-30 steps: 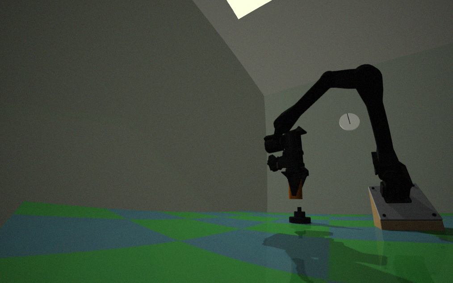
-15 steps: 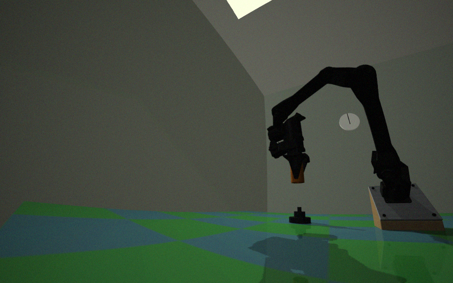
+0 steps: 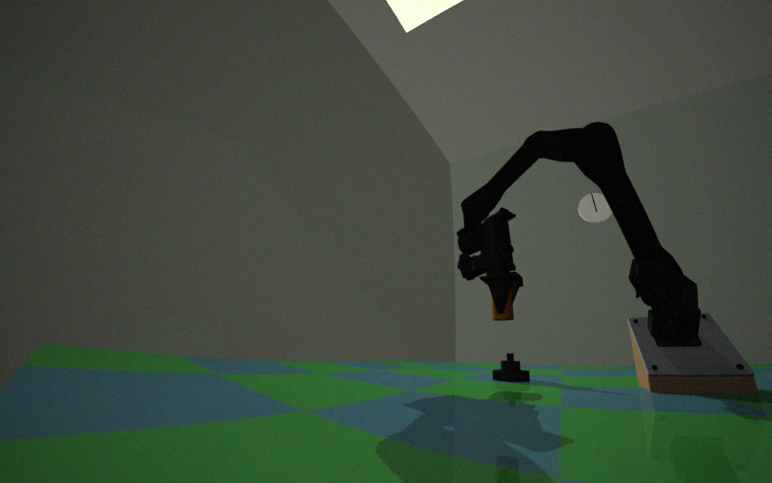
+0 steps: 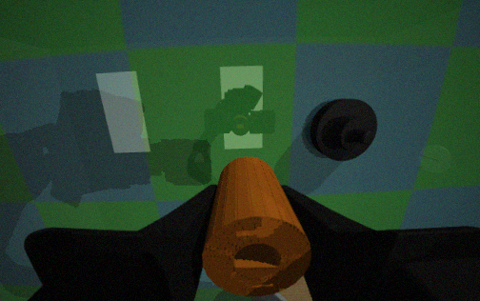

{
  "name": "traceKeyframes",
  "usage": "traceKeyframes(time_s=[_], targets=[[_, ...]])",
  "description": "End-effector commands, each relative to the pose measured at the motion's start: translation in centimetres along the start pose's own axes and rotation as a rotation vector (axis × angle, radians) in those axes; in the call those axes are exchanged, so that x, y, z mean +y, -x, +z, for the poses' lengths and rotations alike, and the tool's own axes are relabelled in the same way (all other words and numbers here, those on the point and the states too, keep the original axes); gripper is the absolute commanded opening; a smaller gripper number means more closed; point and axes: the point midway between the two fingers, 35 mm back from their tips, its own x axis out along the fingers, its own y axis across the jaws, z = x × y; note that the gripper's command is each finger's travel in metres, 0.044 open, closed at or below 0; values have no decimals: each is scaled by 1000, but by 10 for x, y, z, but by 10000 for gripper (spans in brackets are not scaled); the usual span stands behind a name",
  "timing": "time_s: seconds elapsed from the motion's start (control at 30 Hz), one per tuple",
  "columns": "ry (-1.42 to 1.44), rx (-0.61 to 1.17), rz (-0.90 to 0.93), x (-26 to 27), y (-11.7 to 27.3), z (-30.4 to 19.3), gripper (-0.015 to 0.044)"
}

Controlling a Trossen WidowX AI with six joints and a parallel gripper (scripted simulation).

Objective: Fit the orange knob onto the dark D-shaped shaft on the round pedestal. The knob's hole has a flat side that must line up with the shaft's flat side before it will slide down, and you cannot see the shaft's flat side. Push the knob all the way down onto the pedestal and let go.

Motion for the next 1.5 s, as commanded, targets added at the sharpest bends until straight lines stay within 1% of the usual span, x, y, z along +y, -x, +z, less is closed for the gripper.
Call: traceKeyframes(time_s=[0.0, 0.73, 1.47], targets=[[1, -8, -5, -12, -1, 4, 0], [5, -12, -9, -76, -19, 19, 0], [4, -8, -6, -139, -41, 20, 0]])
